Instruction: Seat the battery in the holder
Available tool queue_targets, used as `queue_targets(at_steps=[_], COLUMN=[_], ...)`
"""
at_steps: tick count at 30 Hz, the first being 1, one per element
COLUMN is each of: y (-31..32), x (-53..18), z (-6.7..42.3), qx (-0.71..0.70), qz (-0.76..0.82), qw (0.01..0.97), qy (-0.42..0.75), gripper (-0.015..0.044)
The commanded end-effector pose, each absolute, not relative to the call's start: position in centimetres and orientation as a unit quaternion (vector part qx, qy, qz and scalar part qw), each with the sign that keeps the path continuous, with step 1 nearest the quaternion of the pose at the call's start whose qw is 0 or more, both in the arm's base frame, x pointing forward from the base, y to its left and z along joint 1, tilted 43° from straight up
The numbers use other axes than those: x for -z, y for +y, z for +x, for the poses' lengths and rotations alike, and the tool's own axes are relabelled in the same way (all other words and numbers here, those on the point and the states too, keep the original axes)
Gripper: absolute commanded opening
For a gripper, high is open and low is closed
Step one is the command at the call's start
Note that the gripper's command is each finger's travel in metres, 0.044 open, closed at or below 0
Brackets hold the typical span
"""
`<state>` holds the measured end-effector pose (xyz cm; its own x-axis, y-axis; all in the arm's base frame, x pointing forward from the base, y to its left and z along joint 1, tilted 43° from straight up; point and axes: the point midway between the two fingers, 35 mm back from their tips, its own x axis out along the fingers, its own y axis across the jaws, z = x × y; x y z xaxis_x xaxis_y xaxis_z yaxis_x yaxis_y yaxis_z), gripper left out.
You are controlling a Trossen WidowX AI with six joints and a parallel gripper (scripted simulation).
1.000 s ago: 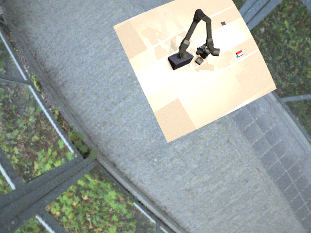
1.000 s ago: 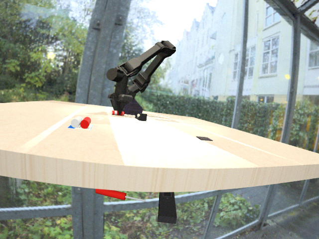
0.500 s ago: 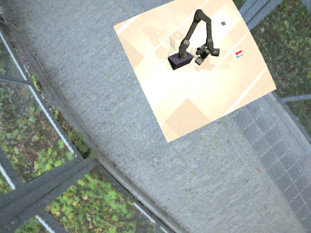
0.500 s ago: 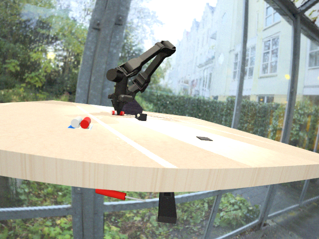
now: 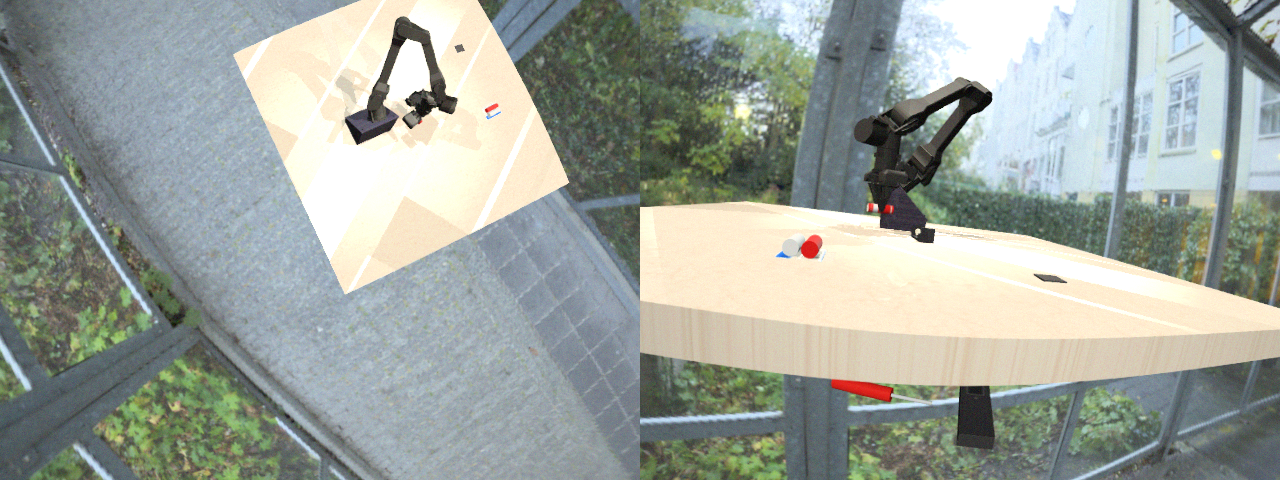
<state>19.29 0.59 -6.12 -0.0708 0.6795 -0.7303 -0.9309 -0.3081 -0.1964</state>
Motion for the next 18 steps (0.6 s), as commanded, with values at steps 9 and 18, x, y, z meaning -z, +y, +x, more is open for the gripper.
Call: queue_targets(at_steps=[9, 18], y=[1.6, 2.8], x=[3.9, 2.1], z=[21.7, 23.1], qx=[-0.656, -0.587], qz=[-0.26, -0.139], qw=[0.635, 0.672], qy=[0.315, 0.429], gripper=[0.007, 0.007])
